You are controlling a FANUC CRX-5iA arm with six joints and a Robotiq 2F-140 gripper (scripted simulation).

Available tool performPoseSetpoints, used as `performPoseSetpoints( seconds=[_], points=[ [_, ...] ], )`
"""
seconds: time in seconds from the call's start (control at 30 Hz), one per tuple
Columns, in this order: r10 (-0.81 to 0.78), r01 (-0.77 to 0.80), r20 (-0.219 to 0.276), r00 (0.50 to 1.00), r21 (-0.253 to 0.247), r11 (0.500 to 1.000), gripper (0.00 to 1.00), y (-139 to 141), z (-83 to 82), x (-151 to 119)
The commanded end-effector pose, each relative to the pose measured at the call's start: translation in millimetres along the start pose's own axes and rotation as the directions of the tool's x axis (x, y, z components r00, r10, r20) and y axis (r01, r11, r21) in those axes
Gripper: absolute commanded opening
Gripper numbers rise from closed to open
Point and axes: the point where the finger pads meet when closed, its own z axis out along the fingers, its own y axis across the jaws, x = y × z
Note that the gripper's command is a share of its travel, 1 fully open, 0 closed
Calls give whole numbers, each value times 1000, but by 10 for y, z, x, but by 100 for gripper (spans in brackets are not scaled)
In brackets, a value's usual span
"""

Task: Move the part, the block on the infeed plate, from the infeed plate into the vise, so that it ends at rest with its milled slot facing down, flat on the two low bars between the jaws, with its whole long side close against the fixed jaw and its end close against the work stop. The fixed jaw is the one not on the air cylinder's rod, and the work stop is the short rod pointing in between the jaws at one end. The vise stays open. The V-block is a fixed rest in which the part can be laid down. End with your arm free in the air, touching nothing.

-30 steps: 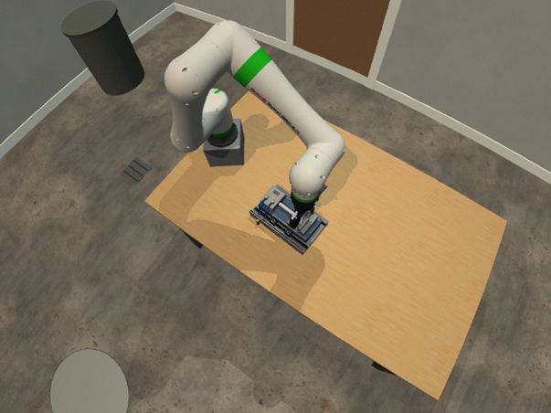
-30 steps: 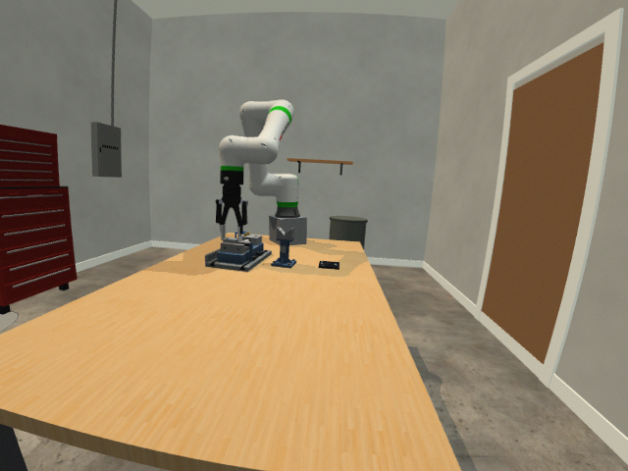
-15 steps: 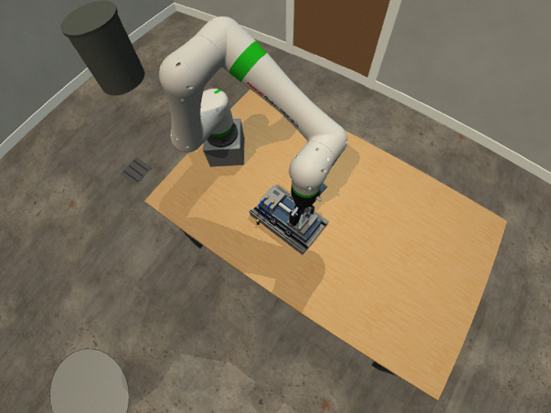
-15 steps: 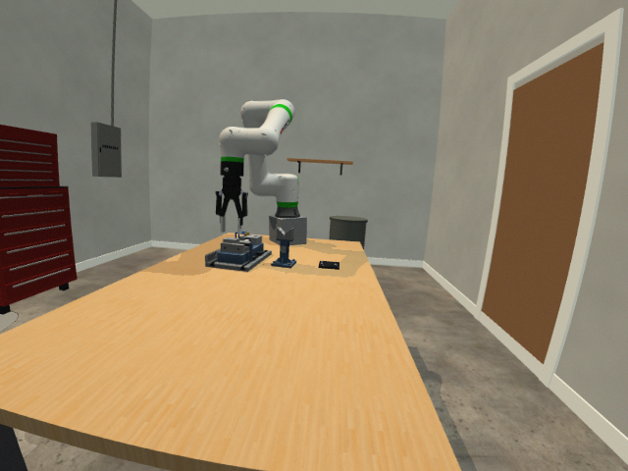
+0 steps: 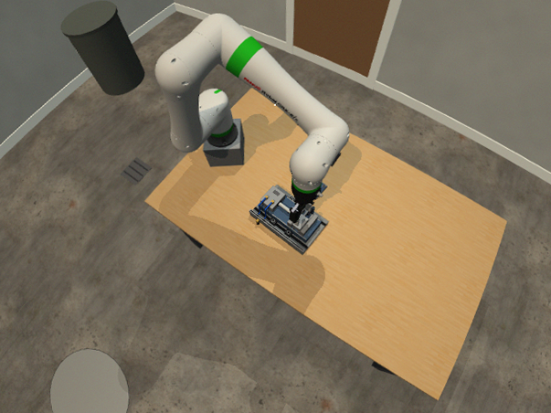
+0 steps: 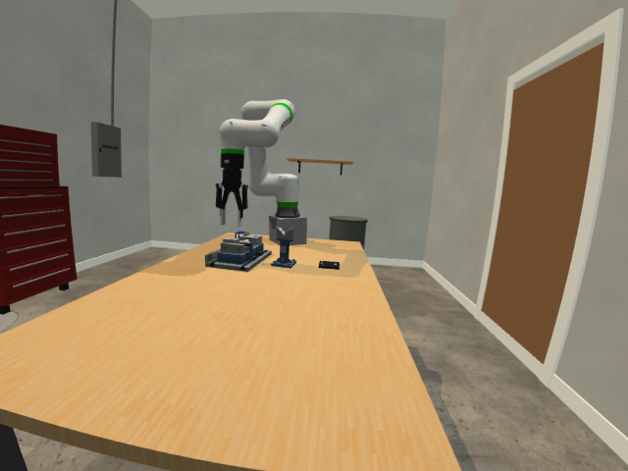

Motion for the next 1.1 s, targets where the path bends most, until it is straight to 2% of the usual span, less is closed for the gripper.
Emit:
performPoseSetpoints(
  seconds=[0.0,0.2,0.23,1.07],
  points=[
    [0,0,0,1000,0,1000,47,0,-34,-2],
    [0,0,0,1000,0,1000,47,0,-39,-2],
    [0,0,0,1000,0,1000,0,0,-39,-2],
    [0,0,0,1000,0,1000,0,0,-39,-2]
  ],
)
